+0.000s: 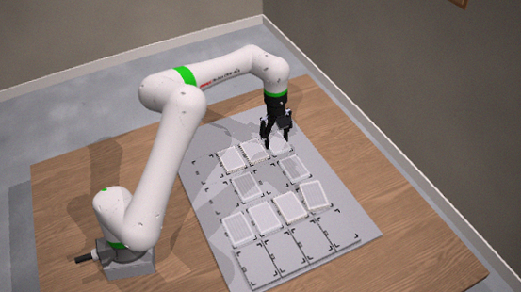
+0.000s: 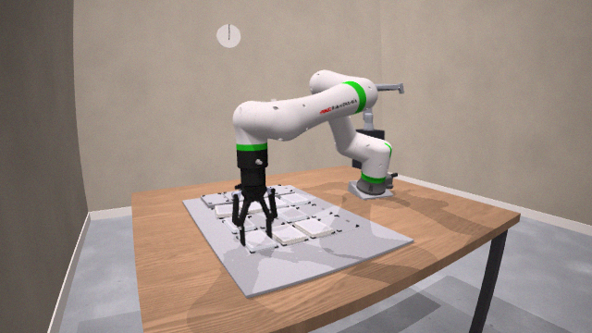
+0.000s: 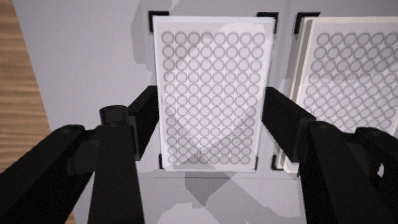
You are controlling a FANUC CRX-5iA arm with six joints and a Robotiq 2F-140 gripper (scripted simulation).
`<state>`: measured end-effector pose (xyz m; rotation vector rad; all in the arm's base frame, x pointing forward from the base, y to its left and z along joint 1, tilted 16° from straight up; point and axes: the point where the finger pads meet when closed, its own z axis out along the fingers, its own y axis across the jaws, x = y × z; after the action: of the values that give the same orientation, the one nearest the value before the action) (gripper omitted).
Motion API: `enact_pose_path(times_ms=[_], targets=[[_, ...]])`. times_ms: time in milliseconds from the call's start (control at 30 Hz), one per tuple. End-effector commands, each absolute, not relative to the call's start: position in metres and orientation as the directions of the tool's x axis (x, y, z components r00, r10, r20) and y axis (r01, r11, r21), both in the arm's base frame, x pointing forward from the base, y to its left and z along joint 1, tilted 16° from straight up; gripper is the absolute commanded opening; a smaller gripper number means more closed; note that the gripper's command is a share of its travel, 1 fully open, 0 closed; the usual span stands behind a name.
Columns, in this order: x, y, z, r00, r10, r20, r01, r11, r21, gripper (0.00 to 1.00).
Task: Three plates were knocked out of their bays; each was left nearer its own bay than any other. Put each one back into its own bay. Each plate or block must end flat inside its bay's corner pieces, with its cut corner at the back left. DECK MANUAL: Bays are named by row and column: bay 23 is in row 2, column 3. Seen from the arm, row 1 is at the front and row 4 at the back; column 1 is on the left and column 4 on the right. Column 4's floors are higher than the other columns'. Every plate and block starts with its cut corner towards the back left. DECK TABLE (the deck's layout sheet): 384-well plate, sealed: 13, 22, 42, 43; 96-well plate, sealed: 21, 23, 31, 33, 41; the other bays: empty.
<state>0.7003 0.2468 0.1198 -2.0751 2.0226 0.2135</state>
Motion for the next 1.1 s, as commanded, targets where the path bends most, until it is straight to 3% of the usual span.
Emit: enact_pose_path(times_ms=[0, 233, 267, 1067], targets=[[0.7008, 0.2465, 0.1213, 0.034, -0.963, -0.267, -0.998, -0.016, -0.068, 0.1], [0.7008, 0.2465, 0.1213, 0.034, -0.963, -0.267, -0.998, -0.016, -0.068, 0.1], [0.7008, 0.2465, 0.1213, 0.034, -0.963, -0.267, -0.998, -0.016, -0.068, 0.7], [0.7008, 0.2466, 0.1212, 0.034, -0.963, -0.267, -0.998, -0.016, -0.068, 0.7]])
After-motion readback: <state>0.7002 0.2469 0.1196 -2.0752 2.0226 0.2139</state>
